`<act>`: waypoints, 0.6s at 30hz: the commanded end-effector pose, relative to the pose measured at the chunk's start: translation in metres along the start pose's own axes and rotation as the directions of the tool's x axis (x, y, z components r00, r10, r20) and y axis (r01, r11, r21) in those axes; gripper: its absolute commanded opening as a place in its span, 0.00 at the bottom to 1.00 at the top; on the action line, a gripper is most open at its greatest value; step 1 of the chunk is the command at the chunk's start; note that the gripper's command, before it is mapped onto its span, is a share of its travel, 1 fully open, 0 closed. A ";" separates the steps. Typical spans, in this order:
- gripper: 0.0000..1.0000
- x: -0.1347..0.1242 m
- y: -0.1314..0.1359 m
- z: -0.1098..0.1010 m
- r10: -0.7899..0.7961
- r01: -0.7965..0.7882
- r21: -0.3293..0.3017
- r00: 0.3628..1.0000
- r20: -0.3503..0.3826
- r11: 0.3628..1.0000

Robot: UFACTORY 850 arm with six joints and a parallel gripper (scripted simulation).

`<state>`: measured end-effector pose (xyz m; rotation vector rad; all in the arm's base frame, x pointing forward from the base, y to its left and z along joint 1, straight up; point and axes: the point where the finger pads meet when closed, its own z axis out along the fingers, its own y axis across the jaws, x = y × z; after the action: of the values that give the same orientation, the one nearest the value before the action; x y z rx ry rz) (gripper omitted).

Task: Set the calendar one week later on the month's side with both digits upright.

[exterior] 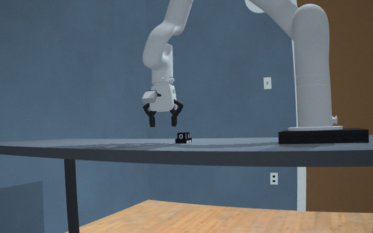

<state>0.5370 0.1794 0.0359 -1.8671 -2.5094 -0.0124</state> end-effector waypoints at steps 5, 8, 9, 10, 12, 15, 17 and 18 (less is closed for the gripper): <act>1.00 -0.021 0.003 -0.003 0.093 -0.093 -0.003 0.996 0.015 0.996; 1.00 -0.023 0.003 -0.004 0.170 -0.170 -0.004 0.985 0.014 0.985; 1.00 -0.024 0.003 -0.004 0.210 -0.210 -0.004 0.978 0.014 0.978; 1.00 -0.024 0.003 -0.004 0.252 -0.252 -0.005 0.968 0.014 0.968; 1.00 -0.025 0.004 -0.004 0.291 -0.291 -0.006 0.957 0.014 0.957; 1.00 -0.032 0.004 -0.005 0.339 -0.339 -0.006 0.941 0.014 0.941; 1.00 -0.041 0.005 -0.006 0.339 -0.339 -0.006 0.941 0.014 0.941; 1.00 -0.045 0.006 -0.006 0.339 -0.339 -0.006 0.941 0.014 0.941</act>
<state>0.5481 0.1525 0.0388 -2.2224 -2.2001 -0.0102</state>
